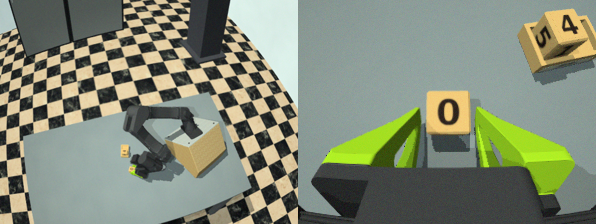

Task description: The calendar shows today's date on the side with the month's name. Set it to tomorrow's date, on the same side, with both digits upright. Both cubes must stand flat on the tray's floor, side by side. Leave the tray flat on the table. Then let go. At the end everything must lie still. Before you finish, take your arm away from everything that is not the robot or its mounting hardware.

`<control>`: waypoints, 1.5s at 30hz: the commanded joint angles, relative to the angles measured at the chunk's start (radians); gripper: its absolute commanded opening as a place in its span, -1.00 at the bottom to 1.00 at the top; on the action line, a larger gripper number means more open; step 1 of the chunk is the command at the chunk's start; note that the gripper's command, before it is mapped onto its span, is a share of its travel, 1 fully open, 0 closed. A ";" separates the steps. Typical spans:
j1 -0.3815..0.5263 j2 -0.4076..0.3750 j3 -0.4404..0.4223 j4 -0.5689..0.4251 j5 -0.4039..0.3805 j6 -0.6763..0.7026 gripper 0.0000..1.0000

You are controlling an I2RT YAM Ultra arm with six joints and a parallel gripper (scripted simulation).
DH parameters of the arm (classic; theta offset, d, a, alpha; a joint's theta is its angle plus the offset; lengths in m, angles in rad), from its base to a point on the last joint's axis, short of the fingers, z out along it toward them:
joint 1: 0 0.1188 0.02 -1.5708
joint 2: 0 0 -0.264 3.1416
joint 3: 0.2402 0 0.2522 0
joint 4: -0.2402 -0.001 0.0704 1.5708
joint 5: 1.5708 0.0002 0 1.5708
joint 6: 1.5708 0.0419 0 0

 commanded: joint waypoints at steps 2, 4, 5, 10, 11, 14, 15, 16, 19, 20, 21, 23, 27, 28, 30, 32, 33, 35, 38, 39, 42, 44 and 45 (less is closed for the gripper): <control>0.011 -0.003 0.005 0.020 -0.003 -0.009 -0.11; 0.011 -0.003 0.005 0.020 -0.003 -0.009 -0.11; 0.011 -0.003 0.005 0.020 -0.003 -0.009 -0.11; 0.011 -0.003 0.005 0.020 -0.003 -0.009 -0.49; 0.011 -0.003 0.005 0.020 -0.003 -0.009 -0.49; 0.011 -0.003 0.005 0.020 -0.003 -0.009 -0.49; 0.011 -0.003 0.005 0.020 -0.003 -0.009 -0.49; 0.011 -0.003 0.005 0.020 -0.003 -0.009 -0.49; 0.011 -0.003 0.005 0.020 -0.003 -0.009 -0.49; 0.011 -0.003 0.005 0.020 -0.003 -0.009 -0.49; 0.011 -0.003 0.005 0.020 -0.003 -0.009 -0.49; 0.011 -0.003 0.005 0.020 -0.003 -0.009 -0.49; 0.011 -0.003 0.005 0.020 -0.003 -0.009 -0.49; 0.011 -0.003 0.005 0.020 -0.003 -0.009 -0.49; 0.011 -0.003 0.005 0.020 -0.003 -0.009 -0.49; 0.011 -0.003 0.005 0.020 -0.003 -0.009 -0.49; 0.011 -0.003 0.005 0.020 -0.003 -0.009 -0.49; 0.011 -0.003 0.005 0.020 -0.003 -0.009 -0.49; 0.011 -0.003 0.005 0.020 -0.003 -0.009 -0.49; 0.011 -0.003 0.005 0.020 -0.003 -0.009 -0.49; 0.011 -0.004 0.005 0.020 -0.003 -0.008 -0.49; 0.018 -0.026 -0.003 0.000 0.002 -0.001 -0.49; 0.020 -0.031 -0.013 -0.017 0.008 0.008 -0.49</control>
